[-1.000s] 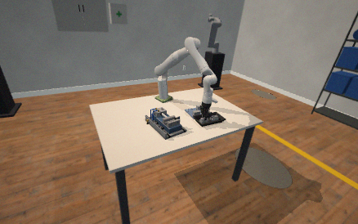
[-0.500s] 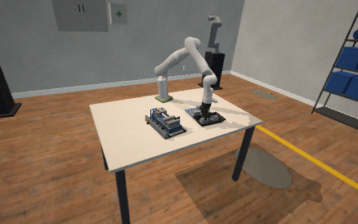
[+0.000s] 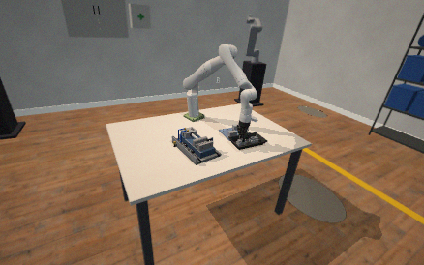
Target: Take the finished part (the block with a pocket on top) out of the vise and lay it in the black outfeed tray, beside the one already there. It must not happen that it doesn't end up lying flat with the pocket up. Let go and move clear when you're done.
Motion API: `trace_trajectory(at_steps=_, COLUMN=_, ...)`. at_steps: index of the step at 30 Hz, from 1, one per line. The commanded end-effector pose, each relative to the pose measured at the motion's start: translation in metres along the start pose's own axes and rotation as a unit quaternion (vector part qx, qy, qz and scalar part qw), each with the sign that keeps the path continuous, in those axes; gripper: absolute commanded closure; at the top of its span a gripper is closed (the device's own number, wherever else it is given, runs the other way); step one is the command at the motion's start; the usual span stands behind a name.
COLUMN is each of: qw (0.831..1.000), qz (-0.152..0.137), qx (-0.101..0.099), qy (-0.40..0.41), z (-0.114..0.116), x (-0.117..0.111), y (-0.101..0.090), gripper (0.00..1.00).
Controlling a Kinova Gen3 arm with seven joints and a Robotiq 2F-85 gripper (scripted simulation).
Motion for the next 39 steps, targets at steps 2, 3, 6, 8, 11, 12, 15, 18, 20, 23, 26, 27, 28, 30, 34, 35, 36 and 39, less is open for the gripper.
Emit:
trace_trajectory(at_steps=2, qw=1.0, qz=0.001, qx=0.001, qy=0.0, z=0.0005, x=-0.0002, y=-0.0011, gripper=1.0)
trace_trajectory(at_steps=3, qw=1.0, qz=0.001, qx=0.001, qy=0.0, z=0.0005, x=-0.0002, y=-0.0011, gripper=1.0)
trace_trajectory(at_steps=6, qw=1.0, qz=0.001, qx=0.001, qy=0.0, z=0.0005, x=-0.0002, y=-0.0011, gripper=0.33)
trace_trajectory(at_steps=8, qw=1.0, qz=0.001, qx=0.001, qy=0.0, z=0.0005, x=-0.0002, y=-0.0011, gripper=0.33)
trace_trajectory(at_steps=11, qw=1.0, qz=0.001, qx=0.001, qy=0.0, z=0.0005, x=-0.0002, y=-0.0011, gripper=0.33)
trace_trajectory(at_steps=12, qw=1.0, qz=0.001, qx=0.001, qy=0.0, z=0.0005, x=-0.0002, y=-0.0011, gripper=0.33)
trace_trajectory(at_steps=15, qw=1.0, qz=0.001, qx=0.001, qy=0.0, z=0.0005, x=-0.0002, y=-0.0011, gripper=0.33)
trace_trajectory(at_steps=18, qw=1.0, qz=0.001, qx=0.001, qy=0.0, z=0.0005, x=-0.0002, y=-0.0011, gripper=0.33)
trace_trajectory(at_steps=20, qw=1.0, qz=0.001, qx=0.001, qy=0.0, z=0.0005, x=-0.0002, y=-0.0011, gripper=0.33)
trace_trajectory(at_steps=23, qw=1.0, qz=0.001, qx=0.001, qy=0.0, z=0.0005, x=-0.0002, y=-0.0011, gripper=0.33)
trace_trajectory(at_steps=26, qw=1.0, qz=0.001, qx=0.001, qy=0.0, z=0.0005, x=-0.0002, y=-0.0011, gripper=0.33)
trace_trajectory(at_steps=27, qw=1.0, qz=0.001, qx=0.001, qy=0.0, z=0.0005, x=-0.0002, y=-0.0011, gripper=0.33)
trace_trajectory(at_steps=28, qw=1.0, qz=0.001, qx=0.001, qy=0.0, z=0.0005, x=-0.0002, y=-0.0011, gripper=0.33)
trace_trajectory(at_steps=30, qw=1.0, qz=0.001, qx=0.001, qy=0.0, z=0.0005, x=-0.0002, y=-0.0011, gripper=0.33)
trace_trajectory(at_steps=34, qw=1.0, qz=0.001, qx=0.001, qy=0.0, z=0.0005, x=-0.0002, y=-0.0011, gripper=0.33)
trace_trajectory(at_steps=35, qw=1.0, qz=0.001, qx=0.001, qy=0.0, z=0.0005, x=-0.0002, y=-0.0011, gripper=0.33)
trace_trajectory(at_steps=36, qw=1.0, qz=0.001, qx=0.001, qy=0.0, z=0.0005, x=-0.0002, y=-0.0011, gripper=0.33)
trace_trajectory(at_steps=39, qw=1.0, qz=0.001, qx=0.001, qy=0.0, z=0.0005, x=-0.0002, y=-0.0012, gripper=0.33)
Point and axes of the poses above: the point where the finger pads meet when closed, its own y axis out along the fingers, its own z axis across the jaws, x = y × z, the point moved 8 cm from there along -y, back along the fingers, and after that the axes turned 4 degrees about y, right-handed, at the moved point
